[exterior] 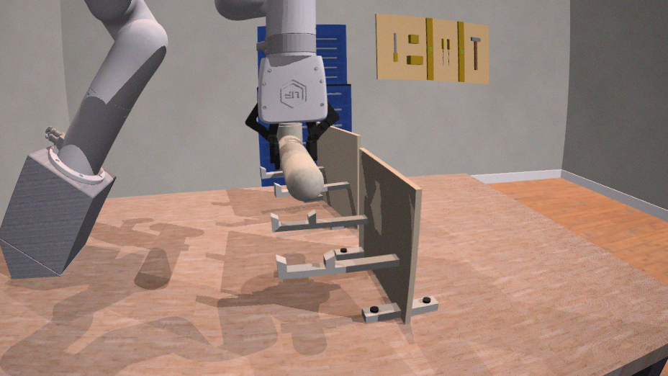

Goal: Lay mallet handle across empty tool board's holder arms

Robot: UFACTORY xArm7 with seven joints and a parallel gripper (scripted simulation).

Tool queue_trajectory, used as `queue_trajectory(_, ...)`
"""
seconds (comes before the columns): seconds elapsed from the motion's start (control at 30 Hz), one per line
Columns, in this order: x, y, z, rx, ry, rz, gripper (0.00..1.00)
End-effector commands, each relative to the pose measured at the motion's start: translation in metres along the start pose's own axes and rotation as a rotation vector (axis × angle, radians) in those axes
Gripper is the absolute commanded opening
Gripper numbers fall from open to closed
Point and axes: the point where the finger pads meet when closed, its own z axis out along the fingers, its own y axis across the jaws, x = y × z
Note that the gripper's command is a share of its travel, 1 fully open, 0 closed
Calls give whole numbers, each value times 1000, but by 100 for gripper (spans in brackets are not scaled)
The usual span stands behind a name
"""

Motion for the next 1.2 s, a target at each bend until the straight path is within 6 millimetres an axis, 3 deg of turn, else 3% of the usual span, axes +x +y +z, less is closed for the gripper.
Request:
queue_trajectory(0.0,36,19,-4,0,-22,4,0)
queue_trajectory(0.07,36,19,-4,0,-22,4,0)
queue_trajectory(0.13,70,30,-5,0,-32,8,0)
queue_trajectory(0.3,115,37,-6,-3,-39,9,0)
queue_trajectory(0.57,198,32,-7,-8,-33,7,0)
queue_trajectory(0.63,198,32,-7,-8,-33,7,0)
queue_trajectory(0.67,225,26,-8,-9,-27,5,0)
queue_trajectory(0.97,305,-9,-11,-5,0,-3,0)
queue_trajectory(1.17,313,-13,-11,-4,2,-4,0)
